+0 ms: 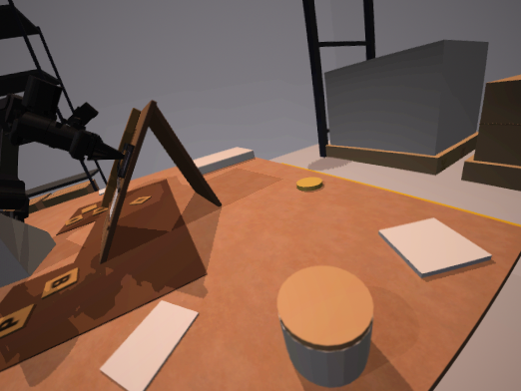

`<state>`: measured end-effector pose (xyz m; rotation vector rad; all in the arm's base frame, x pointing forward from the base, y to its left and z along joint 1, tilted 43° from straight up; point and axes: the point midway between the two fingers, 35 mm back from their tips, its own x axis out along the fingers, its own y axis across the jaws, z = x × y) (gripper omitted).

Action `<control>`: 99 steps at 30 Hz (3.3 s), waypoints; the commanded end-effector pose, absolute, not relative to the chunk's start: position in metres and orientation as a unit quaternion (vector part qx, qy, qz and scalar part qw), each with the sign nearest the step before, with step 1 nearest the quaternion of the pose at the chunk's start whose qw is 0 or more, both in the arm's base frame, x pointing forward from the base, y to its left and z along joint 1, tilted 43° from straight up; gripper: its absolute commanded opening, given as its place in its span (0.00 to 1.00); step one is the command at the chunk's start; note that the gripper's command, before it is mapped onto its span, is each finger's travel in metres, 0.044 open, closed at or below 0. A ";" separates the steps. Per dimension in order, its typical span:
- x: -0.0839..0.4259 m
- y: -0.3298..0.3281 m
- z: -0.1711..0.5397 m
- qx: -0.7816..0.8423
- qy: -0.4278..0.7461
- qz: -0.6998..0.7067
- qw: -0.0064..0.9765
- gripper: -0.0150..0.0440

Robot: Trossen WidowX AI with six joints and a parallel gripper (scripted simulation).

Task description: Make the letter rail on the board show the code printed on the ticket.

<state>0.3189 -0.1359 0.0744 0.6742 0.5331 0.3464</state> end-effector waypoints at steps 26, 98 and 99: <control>0.307 -0.143 0.082 0.325 0.258 0.165 0.895 0.75; 0.281 -0.154 0.088 0.325 0.258 0.165 0.895 0.75; 0.281 -0.154 0.089 0.325 0.258 0.165 0.895 0.75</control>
